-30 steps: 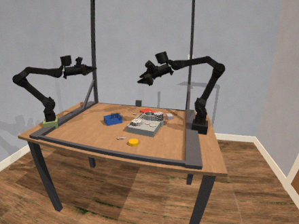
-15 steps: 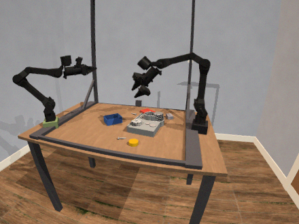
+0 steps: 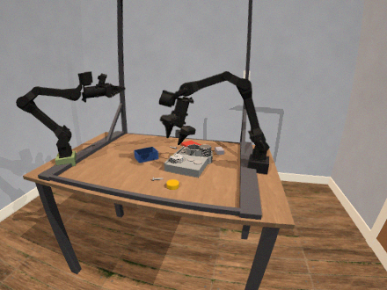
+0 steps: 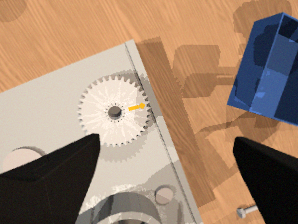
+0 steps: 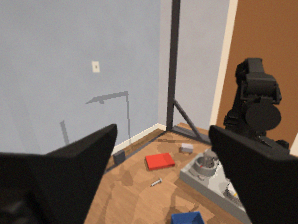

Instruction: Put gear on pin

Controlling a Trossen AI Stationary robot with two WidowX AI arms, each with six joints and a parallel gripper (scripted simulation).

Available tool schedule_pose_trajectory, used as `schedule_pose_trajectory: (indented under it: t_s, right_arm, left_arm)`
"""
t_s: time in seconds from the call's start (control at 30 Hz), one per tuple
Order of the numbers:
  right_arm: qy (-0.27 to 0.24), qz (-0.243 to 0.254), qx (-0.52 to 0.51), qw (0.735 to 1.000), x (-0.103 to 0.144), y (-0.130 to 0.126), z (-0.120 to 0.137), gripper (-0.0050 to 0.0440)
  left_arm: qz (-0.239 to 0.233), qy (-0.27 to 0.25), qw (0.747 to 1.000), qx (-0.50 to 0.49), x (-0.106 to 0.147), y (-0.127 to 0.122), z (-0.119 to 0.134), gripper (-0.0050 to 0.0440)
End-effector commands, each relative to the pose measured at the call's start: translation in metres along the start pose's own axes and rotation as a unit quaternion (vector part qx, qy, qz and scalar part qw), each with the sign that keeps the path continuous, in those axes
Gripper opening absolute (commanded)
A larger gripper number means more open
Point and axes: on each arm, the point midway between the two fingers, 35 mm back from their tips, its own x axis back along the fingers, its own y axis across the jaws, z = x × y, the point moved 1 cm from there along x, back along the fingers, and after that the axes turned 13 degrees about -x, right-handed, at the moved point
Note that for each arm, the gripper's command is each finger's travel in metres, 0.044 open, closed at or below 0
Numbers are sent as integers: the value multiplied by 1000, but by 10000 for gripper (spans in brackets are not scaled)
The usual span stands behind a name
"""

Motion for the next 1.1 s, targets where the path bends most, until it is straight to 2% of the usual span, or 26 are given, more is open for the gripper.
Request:
schedule_pose_trajectory:
  t_s: [0.0,0.1,0.27,0.83,1.07]
  right_arm:
    - [-10,-2,0,1000,1,2,-7,400]
    - [-10,-2,0,1000,1,2,-7,400]
    - [-10,-2,0,1000,1,2,-7,400]
    - [-10,-2,0,1000,1,2,-7,400]
    - [-10,-2,0,1000,1,2,-7,400]
  left_arm:
    - [-45,46,996,68,-14,14,-7,375]
    - [-71,72,990,98,-23,22,-4,375]
    - [-83,84,987,111,-28,26,-4,375]
    - [-75,74,989,102,-22,23,-4,375]
    - [-78,77,989,103,-36,26,-2,375]
